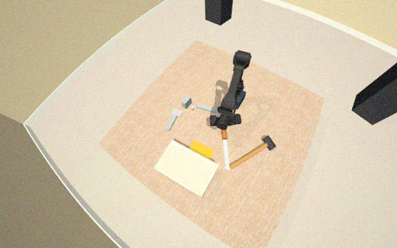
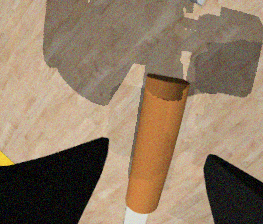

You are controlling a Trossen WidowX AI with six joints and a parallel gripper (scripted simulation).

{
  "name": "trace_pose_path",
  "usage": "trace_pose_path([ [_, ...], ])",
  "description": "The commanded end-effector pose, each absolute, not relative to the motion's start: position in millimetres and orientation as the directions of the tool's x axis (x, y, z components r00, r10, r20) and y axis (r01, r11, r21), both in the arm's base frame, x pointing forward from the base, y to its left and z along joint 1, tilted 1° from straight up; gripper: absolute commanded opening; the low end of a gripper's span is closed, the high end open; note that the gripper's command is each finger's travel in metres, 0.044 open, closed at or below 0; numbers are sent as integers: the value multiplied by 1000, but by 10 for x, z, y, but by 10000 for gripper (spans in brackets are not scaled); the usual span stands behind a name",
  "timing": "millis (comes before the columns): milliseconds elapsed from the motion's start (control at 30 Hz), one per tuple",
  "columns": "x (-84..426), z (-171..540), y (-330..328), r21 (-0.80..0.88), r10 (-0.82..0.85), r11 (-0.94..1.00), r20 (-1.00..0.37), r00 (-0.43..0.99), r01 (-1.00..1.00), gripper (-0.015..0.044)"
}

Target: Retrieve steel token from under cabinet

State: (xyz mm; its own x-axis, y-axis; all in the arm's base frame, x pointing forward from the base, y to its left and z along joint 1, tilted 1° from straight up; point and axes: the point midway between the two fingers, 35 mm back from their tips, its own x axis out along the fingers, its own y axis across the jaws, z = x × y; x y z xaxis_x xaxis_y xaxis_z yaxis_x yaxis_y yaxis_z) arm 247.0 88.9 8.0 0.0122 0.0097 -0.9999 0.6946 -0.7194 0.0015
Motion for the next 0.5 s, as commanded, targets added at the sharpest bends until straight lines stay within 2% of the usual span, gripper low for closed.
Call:
trace_pose_path([
  [0, 2430, 5, 876, -5, 5, -728, -1000, -2, 685, 270],
  [467, 2439, -133, 878, -5, 5, -728, -1000, -2, 685, 270],
])
